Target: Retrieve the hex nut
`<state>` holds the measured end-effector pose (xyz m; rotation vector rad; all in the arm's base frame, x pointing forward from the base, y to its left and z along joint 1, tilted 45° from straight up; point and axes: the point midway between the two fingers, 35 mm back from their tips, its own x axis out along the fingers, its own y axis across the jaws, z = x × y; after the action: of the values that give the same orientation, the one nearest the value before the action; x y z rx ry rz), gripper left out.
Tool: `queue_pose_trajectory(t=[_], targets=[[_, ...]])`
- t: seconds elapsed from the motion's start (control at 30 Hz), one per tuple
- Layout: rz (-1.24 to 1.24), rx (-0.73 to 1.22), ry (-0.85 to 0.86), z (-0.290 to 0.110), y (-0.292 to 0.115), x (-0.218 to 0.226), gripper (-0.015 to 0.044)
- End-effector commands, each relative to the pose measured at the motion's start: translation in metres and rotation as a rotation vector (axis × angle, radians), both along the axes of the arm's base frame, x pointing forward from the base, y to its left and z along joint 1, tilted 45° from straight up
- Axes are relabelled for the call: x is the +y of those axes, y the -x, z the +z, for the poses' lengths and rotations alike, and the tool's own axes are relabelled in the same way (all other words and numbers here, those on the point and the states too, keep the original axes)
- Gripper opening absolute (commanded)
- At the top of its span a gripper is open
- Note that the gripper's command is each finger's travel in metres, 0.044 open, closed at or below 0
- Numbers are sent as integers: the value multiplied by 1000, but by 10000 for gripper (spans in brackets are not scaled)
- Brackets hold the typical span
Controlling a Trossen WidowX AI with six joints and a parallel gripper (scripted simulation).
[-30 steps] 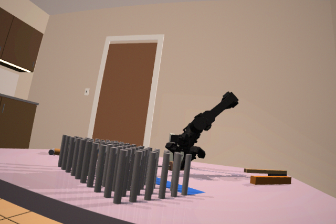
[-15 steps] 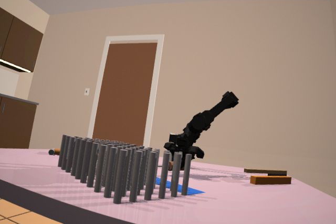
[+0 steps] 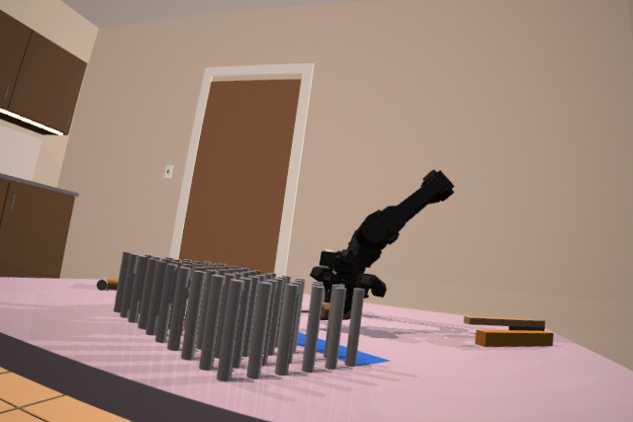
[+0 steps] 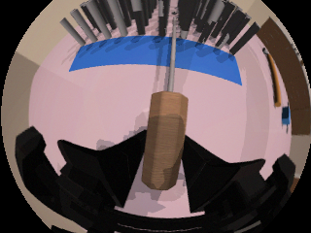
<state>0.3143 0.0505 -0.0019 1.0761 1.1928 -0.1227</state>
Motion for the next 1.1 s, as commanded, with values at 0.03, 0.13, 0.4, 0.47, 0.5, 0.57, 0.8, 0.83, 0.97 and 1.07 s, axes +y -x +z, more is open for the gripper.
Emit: queue_pose_trajectory(t=[0.03,0.13,0.4,0.47,0.5,0.57,0.8,0.83,0.97,1.07], targets=[[-1,-8,1,0,-5,-3,0],[-1,-8,1,0,-6,-3,0],[-1,-9,1,-2,-10,-6,0],[-1,-9,1,-3,-11,-6,0],[-1,-9,1,-3,-12,-7,0],[-1,-9,1,-3,-13,-7,0],[-1,-9,1,-5,-16,-9,0],[-1,-9,1,-5,-17,-10,0],[-1,-9,1,-6,-19,-11,0],[-1,-10,1,-6,-20,-12,0]])
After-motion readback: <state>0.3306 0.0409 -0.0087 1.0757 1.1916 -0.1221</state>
